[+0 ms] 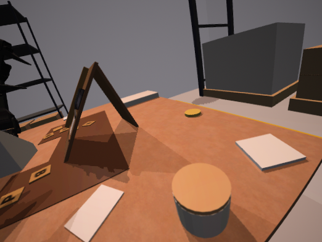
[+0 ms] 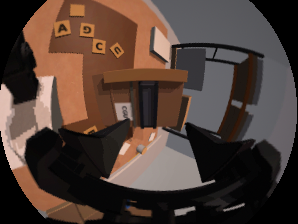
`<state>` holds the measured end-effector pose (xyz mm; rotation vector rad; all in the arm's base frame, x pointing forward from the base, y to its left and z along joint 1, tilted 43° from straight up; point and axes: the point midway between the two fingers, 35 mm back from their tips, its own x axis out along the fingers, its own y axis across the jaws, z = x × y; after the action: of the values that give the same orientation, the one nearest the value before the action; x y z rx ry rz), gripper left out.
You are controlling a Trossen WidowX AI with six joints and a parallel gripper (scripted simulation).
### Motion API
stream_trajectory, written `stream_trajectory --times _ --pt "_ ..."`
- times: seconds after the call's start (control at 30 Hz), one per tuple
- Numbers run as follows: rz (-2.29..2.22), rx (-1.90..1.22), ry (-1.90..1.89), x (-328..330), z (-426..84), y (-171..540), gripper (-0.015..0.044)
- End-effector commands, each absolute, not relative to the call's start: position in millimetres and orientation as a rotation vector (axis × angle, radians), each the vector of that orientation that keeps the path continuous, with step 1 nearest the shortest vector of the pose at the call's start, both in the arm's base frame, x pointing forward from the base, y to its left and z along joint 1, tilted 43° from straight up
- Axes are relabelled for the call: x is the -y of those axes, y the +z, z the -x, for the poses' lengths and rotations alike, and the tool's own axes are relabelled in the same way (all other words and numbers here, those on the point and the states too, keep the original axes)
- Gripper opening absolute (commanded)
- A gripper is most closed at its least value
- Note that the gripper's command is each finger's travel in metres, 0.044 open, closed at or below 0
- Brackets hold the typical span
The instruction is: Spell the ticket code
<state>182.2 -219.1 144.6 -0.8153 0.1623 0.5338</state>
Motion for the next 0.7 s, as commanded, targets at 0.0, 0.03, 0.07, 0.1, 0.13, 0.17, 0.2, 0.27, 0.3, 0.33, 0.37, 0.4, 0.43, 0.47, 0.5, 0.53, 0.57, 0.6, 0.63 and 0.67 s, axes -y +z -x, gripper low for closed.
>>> stream_trajectory --times 0.0,0.03,0.07,0.1,0.13,0.17,0.2,0.27,0.3,0.33,0.37,0.4,0.43,0.47,0.5,0.53,0.57,0.6,0.63,0.67 --pt "0.827 -0.171 0.56 215 -187 145 0.034" --pt "0.831 -0.176 0.575 213 -190 145 0.034" --pt "0.836 -0.182 0.593 209 -193 146 0.034" --pt "0.841 -0.189 0.612 205 -197 146 0.034" --pt "0.847 -0.195 0.63 202 -200 146 0.034" --pt "0.853 -0.202 0.648 198 -204 146 0.034" --pt "0.859 -0.209 0.666 194 -207 147 0.034" --pt "0.86 -0.219 0.732 179 -218 148 0.034" --pt "0.862 -0.226 0.775 168 -224 148 0.034" --pt "0.865 -0.234 0.818 157 -231 149 0.034" --pt "0.869 -0.243 0.861 145 -236 150 0.034" --pt "0.874 -0.252 0.902 134 -242 151 0.034" --pt "0.881 -0.261 0.941 122 -246 151 0.034" --pt "0.888 -0.27 0.979 110 -250 152 0.034" --pt "0.896 -0.28 1.014 99 -254 153 0.034" --pt "0.904 -0.287 1.042 89 -257 154 0.034" --pt "0.89 -0.293 1.069 78 -259 154 0.034" --pt "0.874 -0.3 1.1 65 -262 154 0.034" --pt "0.856 -0.314 1.132 52 -262 152 0.034" --pt "0.838 -0.33 1.164 39 -262 149 0.034"
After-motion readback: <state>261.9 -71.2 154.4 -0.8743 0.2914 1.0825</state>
